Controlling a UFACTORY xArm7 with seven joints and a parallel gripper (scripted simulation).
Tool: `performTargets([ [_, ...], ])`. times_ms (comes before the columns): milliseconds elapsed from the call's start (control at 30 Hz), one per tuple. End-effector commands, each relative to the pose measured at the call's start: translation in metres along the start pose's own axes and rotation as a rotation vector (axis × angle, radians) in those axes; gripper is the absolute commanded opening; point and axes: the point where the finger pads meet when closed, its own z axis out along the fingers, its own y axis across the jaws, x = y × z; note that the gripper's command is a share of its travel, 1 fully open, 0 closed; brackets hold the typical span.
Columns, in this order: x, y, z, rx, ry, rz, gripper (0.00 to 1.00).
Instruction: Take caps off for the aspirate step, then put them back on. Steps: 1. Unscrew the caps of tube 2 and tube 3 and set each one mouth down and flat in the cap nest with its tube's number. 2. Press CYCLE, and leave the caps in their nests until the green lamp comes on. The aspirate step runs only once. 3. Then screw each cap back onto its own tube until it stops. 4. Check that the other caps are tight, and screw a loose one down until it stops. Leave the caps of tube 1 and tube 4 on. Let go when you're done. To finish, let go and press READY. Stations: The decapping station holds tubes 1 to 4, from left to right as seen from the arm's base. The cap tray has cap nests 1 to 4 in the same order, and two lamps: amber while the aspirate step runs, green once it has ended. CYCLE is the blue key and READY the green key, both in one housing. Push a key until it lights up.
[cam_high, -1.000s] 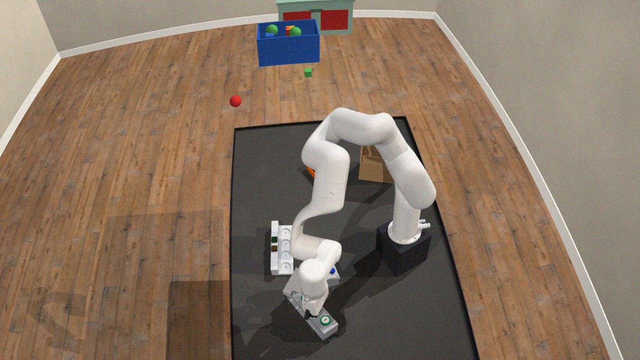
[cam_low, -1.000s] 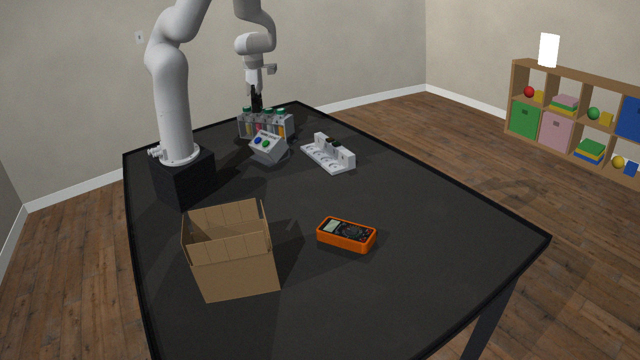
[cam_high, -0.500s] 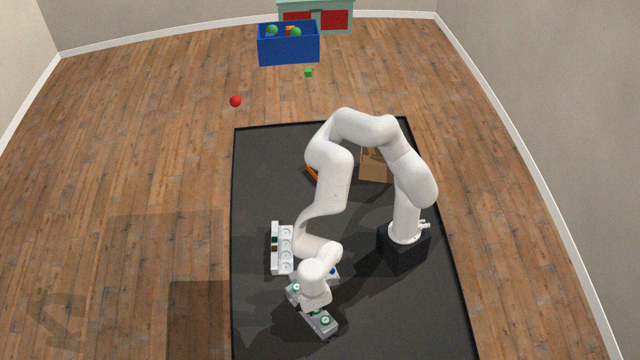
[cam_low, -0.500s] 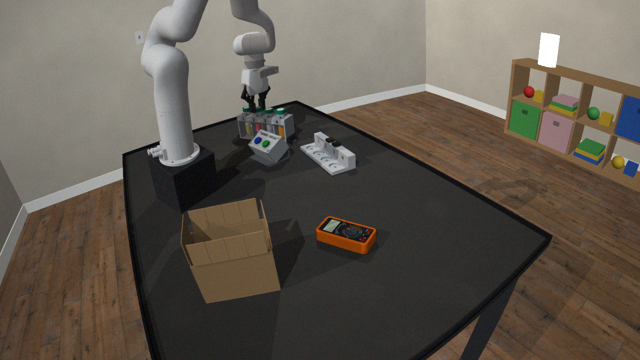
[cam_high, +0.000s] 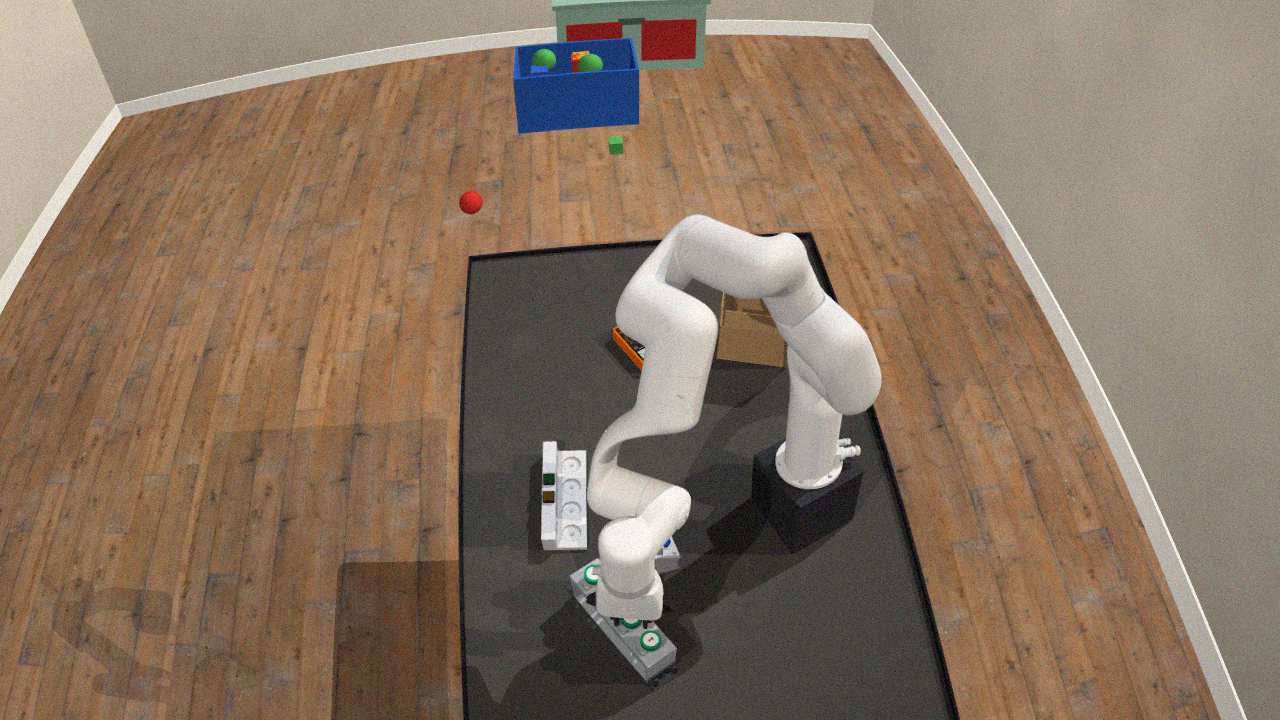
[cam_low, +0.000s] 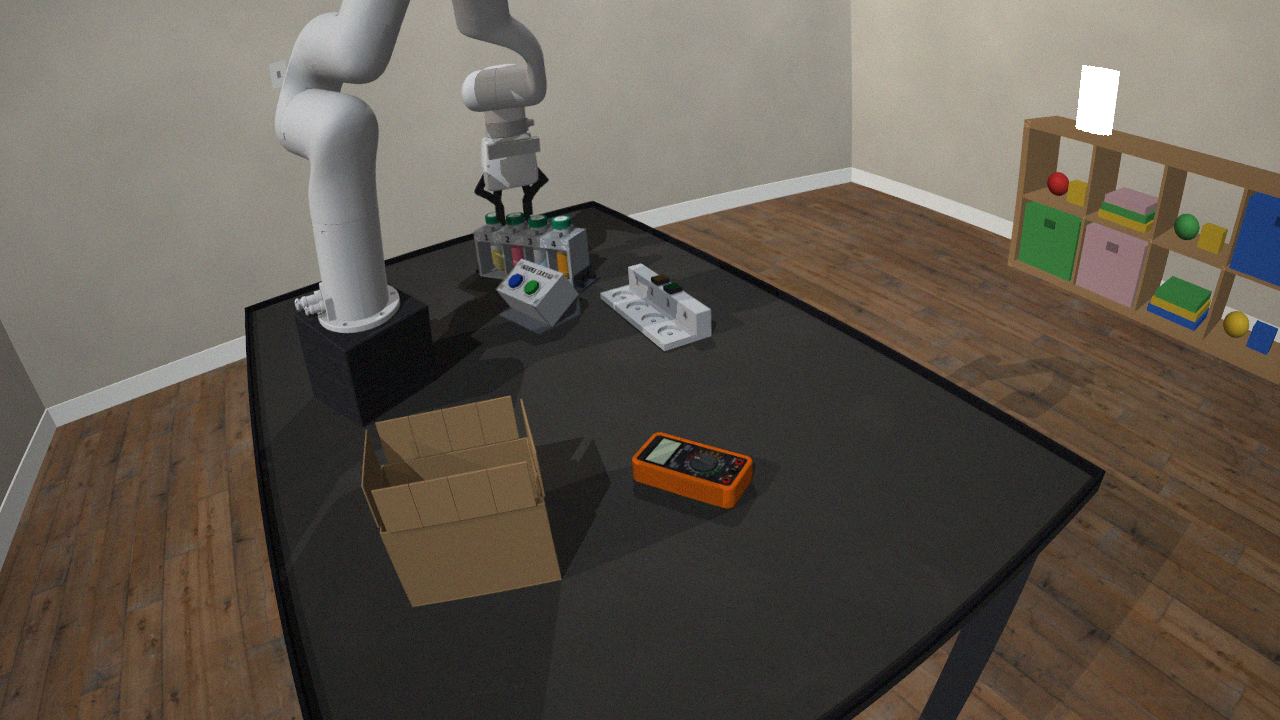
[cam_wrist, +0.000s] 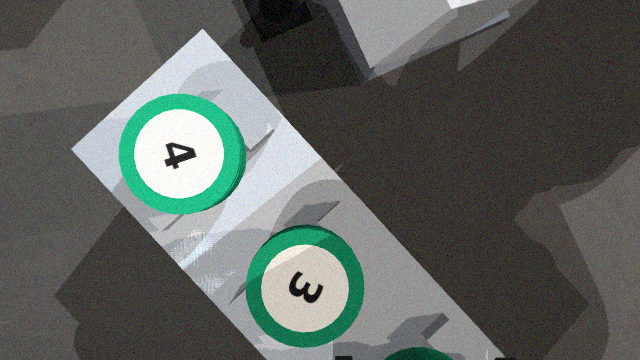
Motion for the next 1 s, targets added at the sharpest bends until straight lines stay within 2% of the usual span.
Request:
performTargets([
  [0,-0.0013,-0.001,-0.0013,0.019,0.004,0.028,0.46],
  [33,-0.0013,-0.001,-0.0013,0.019,0.004,0.028,0.0],
  [500,-0.0013,-0.001,-0.0013,0.019,0.004,0.028,0.0],
  [967,-0.0013,-0.001,-0.0016,0.018,0.01,-0.572,0.0],
])
